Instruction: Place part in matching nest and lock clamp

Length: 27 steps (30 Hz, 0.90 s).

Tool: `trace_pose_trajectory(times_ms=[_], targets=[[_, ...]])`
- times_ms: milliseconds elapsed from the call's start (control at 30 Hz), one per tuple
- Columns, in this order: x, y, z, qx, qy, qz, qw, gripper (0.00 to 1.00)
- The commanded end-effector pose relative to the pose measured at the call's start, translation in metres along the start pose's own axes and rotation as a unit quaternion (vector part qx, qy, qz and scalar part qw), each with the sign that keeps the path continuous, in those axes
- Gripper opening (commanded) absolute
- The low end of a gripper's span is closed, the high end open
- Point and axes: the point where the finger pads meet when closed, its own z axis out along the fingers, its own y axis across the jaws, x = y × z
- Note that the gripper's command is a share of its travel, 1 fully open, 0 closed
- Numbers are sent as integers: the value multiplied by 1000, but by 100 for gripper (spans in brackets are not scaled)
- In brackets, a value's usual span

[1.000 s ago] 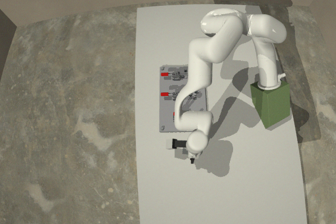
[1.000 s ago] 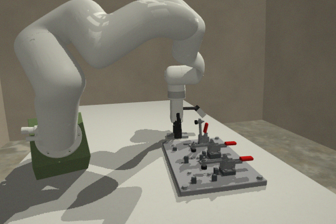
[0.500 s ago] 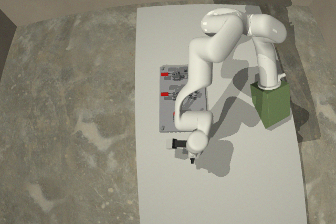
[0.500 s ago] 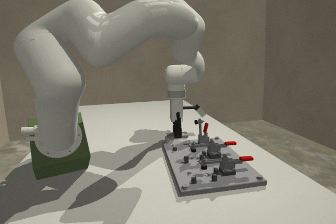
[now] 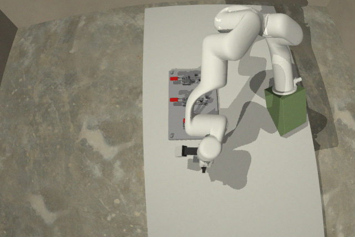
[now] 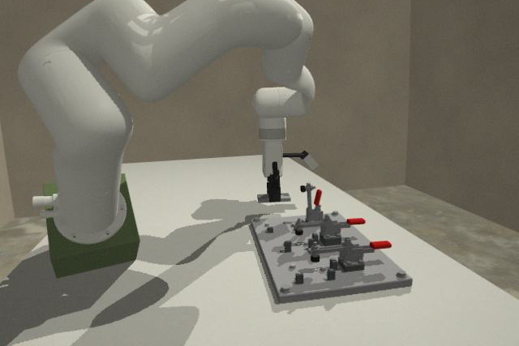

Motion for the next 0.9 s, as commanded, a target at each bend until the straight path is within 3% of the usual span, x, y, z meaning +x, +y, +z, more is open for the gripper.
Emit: trace_pose_trajectory(times_ms=[0,467,867], targets=[[1,0,-17,1,1,1,1000,0],[1,0,-70,1,1,1,1000,0],[1,0,-87,1,1,1,1000,0]])
